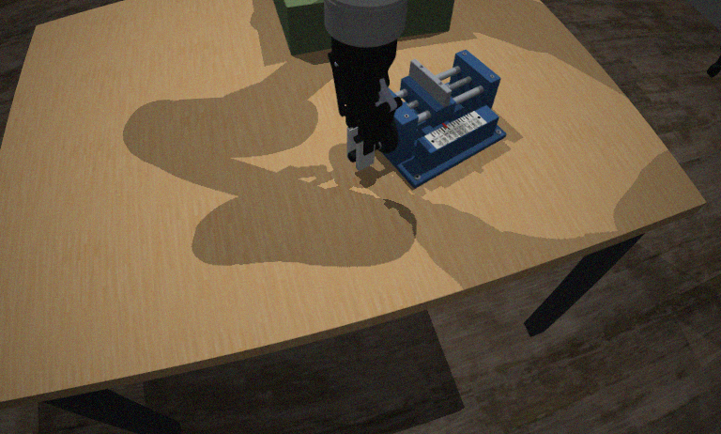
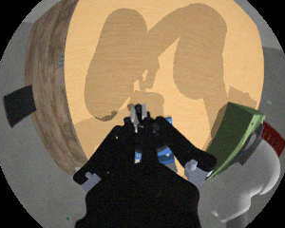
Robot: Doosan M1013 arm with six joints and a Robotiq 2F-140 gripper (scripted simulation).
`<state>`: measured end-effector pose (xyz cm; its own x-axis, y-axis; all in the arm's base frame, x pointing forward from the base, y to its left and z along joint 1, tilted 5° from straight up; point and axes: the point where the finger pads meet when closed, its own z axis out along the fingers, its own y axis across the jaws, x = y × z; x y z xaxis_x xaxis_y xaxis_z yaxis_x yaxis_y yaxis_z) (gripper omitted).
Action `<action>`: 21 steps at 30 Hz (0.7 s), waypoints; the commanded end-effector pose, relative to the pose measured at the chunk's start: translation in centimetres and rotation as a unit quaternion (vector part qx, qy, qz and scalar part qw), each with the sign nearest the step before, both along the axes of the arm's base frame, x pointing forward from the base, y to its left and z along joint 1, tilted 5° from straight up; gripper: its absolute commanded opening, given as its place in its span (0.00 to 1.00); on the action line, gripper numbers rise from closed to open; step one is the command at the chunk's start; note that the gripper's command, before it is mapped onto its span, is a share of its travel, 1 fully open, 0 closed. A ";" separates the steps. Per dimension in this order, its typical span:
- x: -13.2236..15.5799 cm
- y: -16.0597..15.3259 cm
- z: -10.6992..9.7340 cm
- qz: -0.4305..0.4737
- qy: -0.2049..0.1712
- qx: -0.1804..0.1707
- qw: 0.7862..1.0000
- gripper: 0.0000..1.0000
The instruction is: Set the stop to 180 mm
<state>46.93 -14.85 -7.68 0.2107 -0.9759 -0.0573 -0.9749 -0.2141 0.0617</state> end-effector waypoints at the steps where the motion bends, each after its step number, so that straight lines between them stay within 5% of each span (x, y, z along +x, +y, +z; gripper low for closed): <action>1: -0.8 -0.2 -0.2 0.001 0.001 0.000 1.000 0.04; 21: -3.9 -0.9 1.2 0.001 0.001 0.000 1.000 0.04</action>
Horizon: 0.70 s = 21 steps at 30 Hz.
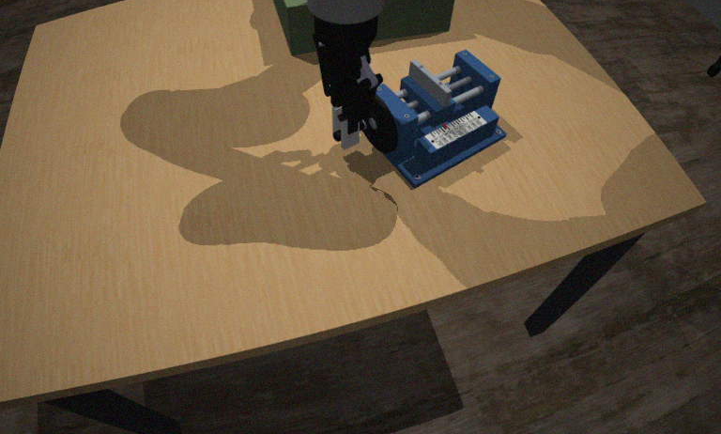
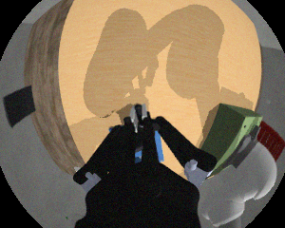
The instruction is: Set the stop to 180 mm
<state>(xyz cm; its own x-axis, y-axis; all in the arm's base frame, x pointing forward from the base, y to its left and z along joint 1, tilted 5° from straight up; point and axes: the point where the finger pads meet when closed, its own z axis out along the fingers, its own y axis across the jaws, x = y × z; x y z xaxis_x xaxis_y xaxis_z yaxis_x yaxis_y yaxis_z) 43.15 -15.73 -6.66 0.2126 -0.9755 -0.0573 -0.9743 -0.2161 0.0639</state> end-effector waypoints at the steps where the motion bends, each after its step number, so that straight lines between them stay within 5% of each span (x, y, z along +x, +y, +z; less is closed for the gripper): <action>1: -0.2 -0.1 0.3 0.000 0.000 0.000 1.000 0.04; 21: -0.8 -0.3 2.6 0.000 0.000 0.000 1.000 0.04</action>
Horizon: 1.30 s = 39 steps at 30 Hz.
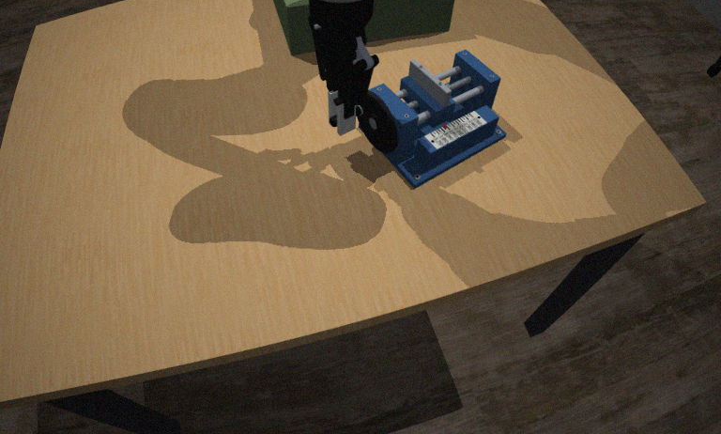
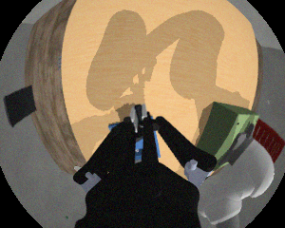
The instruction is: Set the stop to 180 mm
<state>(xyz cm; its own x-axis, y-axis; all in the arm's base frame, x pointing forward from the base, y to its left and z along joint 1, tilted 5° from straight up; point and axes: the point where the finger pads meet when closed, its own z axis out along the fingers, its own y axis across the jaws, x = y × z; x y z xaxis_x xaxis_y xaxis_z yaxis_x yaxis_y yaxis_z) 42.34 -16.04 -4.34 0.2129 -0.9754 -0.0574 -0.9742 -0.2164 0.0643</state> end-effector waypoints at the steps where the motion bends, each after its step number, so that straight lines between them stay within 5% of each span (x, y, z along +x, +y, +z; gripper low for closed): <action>1: 0.0 0.0 0.4 0.000 0.000 0.000 1.000 0.04; 39: 2.8 0.4 3.4 0.000 0.000 0.000 1.000 0.04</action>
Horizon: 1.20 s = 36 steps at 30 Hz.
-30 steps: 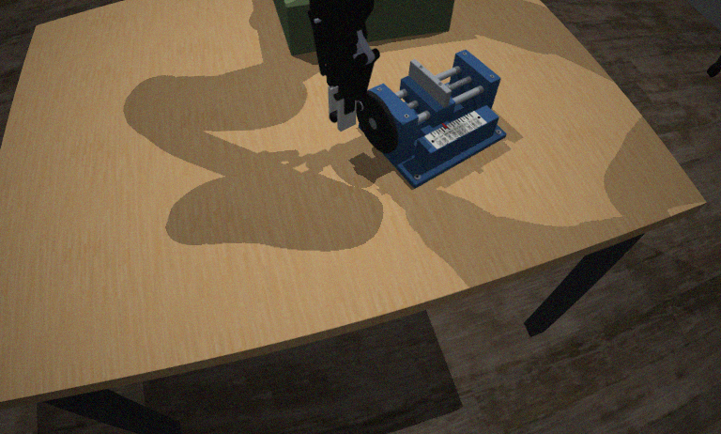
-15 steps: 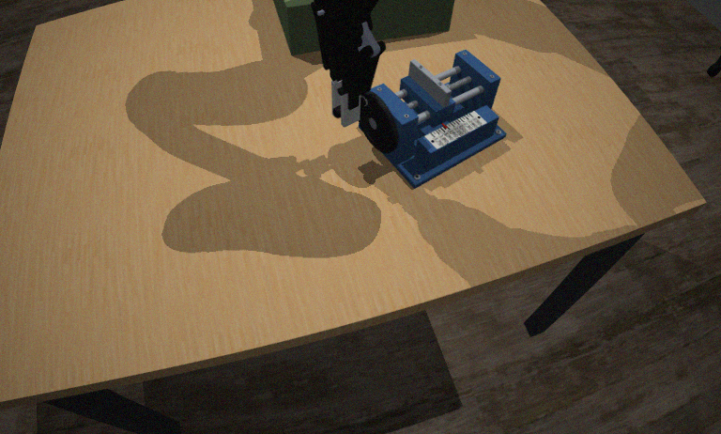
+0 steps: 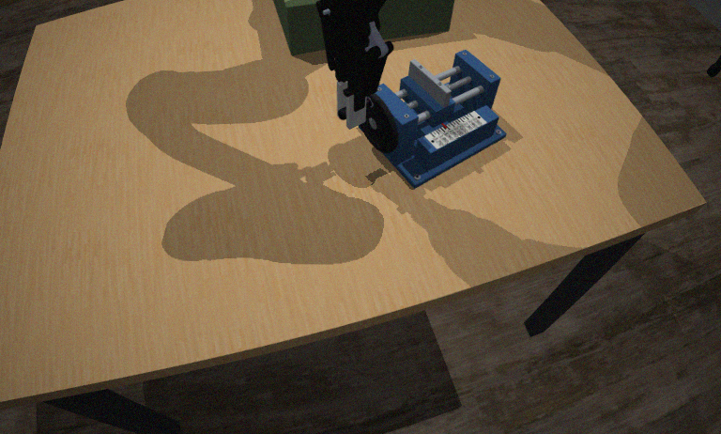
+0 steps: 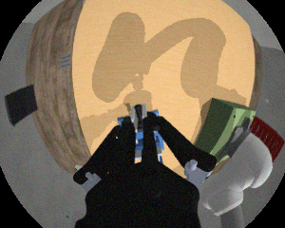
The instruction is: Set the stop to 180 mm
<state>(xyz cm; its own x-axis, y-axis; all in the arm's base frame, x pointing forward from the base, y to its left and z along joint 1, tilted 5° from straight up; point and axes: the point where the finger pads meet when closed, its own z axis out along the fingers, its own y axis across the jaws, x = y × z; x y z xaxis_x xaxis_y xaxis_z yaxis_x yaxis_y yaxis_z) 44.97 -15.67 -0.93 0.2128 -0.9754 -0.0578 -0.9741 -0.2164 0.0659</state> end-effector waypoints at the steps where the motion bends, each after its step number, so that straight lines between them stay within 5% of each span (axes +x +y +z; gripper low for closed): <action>1: 0.2 0.0 0.0 0.000 -0.001 0.000 1.000 0.04; 36: 1.5 0.3 0.1 0.000 -0.001 0.000 1.000 0.04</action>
